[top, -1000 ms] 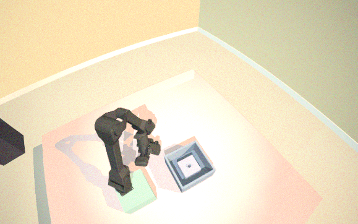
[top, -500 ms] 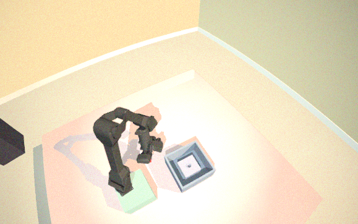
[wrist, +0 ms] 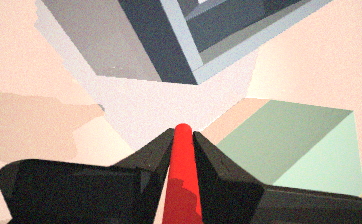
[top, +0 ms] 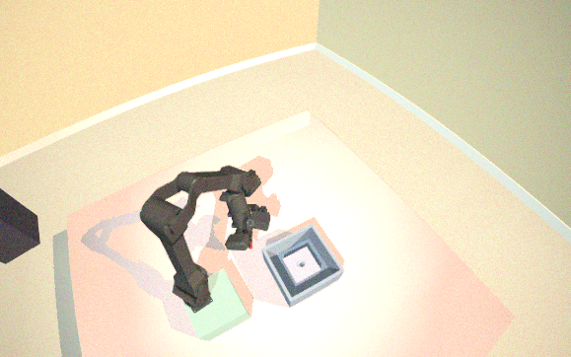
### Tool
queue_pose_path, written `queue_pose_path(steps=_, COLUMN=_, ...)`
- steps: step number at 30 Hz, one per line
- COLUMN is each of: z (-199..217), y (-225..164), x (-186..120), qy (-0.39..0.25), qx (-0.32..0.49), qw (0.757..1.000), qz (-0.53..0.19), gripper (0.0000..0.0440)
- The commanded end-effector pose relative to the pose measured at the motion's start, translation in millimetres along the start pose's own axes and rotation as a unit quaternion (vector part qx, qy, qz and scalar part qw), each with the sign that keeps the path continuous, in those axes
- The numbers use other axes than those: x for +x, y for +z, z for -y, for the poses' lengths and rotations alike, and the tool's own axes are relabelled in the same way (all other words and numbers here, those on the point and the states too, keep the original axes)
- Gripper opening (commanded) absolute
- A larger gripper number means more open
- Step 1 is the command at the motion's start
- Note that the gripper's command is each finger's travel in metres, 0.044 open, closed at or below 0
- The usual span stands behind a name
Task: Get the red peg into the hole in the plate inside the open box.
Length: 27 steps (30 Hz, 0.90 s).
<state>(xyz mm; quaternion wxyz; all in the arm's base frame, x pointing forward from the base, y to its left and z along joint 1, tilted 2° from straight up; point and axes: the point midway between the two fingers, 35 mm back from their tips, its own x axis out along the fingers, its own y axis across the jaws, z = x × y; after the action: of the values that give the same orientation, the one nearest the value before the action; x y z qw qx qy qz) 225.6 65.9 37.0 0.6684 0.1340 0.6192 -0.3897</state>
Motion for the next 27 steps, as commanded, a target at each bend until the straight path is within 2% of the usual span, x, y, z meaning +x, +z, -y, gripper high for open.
queue_pose_path(steps=1, z=1.2, y=16.3, x=-13.5, qy=0.006, qx=0.015, qw=1.000, qz=0.012, gripper=0.0000)
queue_pose_path(steps=13, z=14.5, y=71.7, x=-23.9, qy=0.012, qx=0.084, qw=0.996, qz=0.023, gripper=0.0000)
queue_pose_path(steps=27, z=27.5, y=133.8, x=2.4, qy=0.026, qx=0.117, qw=0.993, qz=0.015, gripper=0.0000)
